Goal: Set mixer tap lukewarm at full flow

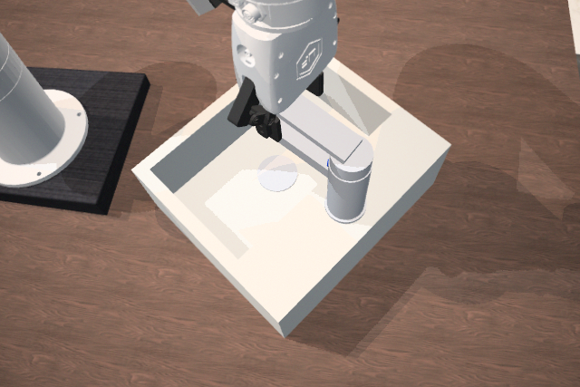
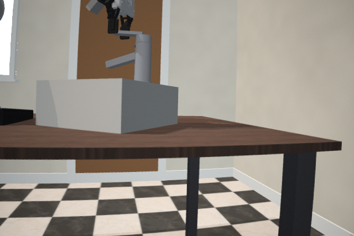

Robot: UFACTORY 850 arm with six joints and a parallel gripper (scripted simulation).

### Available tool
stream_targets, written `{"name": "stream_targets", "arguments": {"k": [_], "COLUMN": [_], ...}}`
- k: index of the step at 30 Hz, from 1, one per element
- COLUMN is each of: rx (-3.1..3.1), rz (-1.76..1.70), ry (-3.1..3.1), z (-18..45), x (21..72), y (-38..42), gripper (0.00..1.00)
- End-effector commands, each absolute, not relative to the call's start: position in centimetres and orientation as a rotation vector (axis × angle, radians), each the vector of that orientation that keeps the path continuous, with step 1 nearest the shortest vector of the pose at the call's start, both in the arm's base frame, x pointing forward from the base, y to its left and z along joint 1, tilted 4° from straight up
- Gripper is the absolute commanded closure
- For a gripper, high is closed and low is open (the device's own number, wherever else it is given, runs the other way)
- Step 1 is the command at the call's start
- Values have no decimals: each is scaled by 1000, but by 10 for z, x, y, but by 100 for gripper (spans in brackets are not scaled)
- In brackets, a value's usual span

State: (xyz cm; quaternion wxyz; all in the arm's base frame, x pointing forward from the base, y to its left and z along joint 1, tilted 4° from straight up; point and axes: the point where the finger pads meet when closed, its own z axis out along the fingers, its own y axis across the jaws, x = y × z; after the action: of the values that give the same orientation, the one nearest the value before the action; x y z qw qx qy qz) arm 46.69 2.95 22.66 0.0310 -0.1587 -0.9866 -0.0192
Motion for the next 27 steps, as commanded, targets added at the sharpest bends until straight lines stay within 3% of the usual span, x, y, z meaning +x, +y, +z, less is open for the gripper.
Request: {"name": "stream_targets", "arguments": {"k": [1,27], "rx": [-489,-489], "rz": [-60,-60], "ry": [-3042,-3042], "z": [223,217], "x": [467,467], "y": [30,30], "gripper": [26,26]}}
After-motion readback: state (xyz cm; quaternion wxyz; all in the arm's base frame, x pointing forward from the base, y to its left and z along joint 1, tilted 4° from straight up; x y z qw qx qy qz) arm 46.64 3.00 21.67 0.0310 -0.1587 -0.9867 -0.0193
